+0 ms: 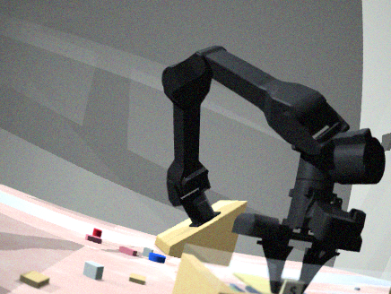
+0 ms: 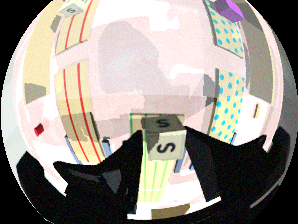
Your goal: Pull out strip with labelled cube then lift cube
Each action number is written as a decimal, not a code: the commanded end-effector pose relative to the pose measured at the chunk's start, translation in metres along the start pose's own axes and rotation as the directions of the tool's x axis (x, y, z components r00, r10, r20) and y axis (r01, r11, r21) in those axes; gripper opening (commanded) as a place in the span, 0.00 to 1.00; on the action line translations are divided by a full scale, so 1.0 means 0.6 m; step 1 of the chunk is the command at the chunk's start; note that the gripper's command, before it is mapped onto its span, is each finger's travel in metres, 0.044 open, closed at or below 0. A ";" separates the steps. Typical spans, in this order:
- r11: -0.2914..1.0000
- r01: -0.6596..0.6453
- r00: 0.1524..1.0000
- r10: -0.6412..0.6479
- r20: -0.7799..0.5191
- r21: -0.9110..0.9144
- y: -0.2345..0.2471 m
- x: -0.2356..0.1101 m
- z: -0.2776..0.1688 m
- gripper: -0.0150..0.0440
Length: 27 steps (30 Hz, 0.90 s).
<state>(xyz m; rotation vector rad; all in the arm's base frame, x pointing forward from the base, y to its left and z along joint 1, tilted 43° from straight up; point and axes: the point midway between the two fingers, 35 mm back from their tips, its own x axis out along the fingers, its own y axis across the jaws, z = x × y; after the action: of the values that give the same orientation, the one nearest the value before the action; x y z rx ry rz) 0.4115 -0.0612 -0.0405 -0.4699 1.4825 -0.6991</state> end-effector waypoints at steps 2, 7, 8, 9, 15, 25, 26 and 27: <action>1.000 0.000 1.000 0.000 0.000 0.000 0.000 0.000 0.000 0.47; 1.000 0.000 1.000 0.000 0.000 0.000 0.000 0.000 0.000 0.41; 1.000 0.000 1.000 0.000 0.000 0.000 0.000 0.000 0.000 0.37; 1.000 0.000 1.000 0.000 0.000 0.000 0.000 0.000 0.000 0.32; 1.000 0.000 1.000 0.000 -0.002 -0.003 -0.001 -0.025 -0.030 0.25; 1.000 0.004 1.000 -0.004 -0.006 -0.009 -0.006 -0.070 -0.098 0.25; 1.000 0.004 1.000 -0.004 -0.006 -0.009 -0.006 -0.071 -0.100 0.25; 1.000 0.004 1.000 -0.004 -0.006 -0.009 -0.006 -0.071 -0.100 0.25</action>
<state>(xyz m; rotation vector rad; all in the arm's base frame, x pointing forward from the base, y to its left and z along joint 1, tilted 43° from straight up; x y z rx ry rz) 0.3625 -0.0309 -0.0152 -0.4854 1.4923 -0.6977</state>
